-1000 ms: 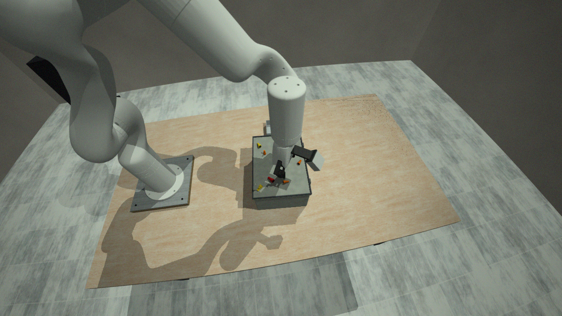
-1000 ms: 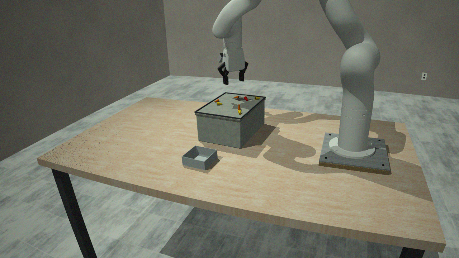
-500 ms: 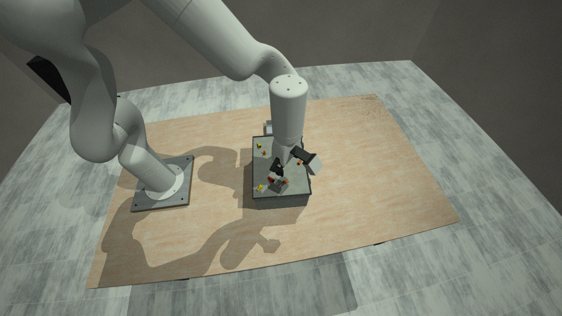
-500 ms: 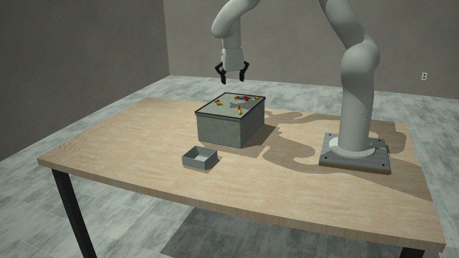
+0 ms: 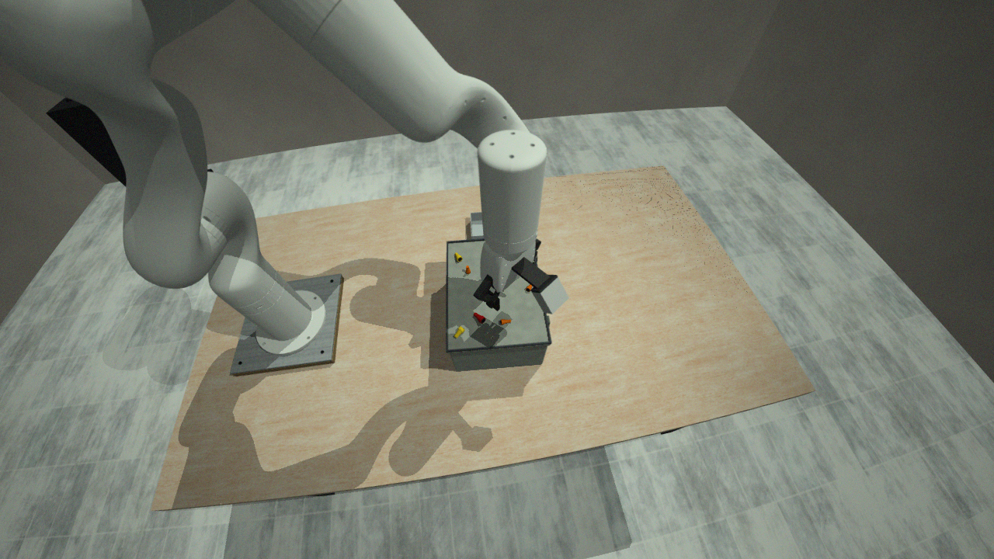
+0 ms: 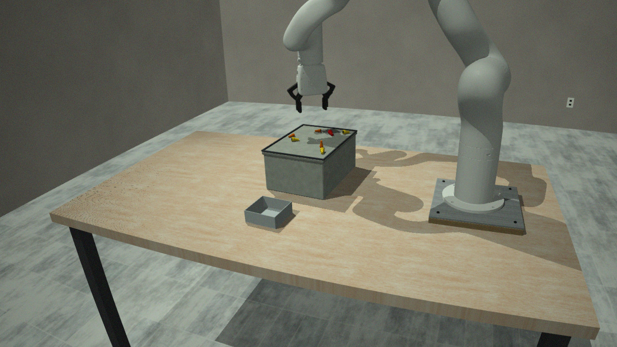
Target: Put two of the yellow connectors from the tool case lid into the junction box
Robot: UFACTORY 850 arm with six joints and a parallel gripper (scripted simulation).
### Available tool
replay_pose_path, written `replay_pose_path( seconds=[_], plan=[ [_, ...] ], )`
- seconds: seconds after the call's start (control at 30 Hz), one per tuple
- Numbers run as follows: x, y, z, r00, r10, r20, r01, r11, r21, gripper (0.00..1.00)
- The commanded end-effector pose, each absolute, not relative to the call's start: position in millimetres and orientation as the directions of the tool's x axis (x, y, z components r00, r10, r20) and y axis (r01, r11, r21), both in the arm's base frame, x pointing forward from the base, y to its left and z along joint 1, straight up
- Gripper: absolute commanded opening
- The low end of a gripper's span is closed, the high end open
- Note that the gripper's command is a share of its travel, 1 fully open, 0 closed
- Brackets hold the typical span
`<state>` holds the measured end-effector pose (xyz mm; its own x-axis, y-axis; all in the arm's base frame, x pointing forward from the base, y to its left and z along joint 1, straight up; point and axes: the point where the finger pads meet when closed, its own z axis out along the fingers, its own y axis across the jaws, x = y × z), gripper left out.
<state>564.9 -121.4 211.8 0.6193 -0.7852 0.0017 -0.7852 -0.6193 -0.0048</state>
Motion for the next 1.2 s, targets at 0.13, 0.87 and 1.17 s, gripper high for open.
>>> replay_pose_path(
  seconds=[0.13,0.87,1.17],
  plan=[
    [566.3,-121.2,213.0,0.595,-0.804,0.003,-0.804,-0.595,-0.006,1.0],
    [566.5,-121.1,213.1,0.586,-0.81,0.003,-0.81,-0.586,-0.006,1.0],
    [566.5,-121.1,213.1,0.586,-0.81,0.003,-0.81,-0.586,-0.006,1.0]
  ],
)
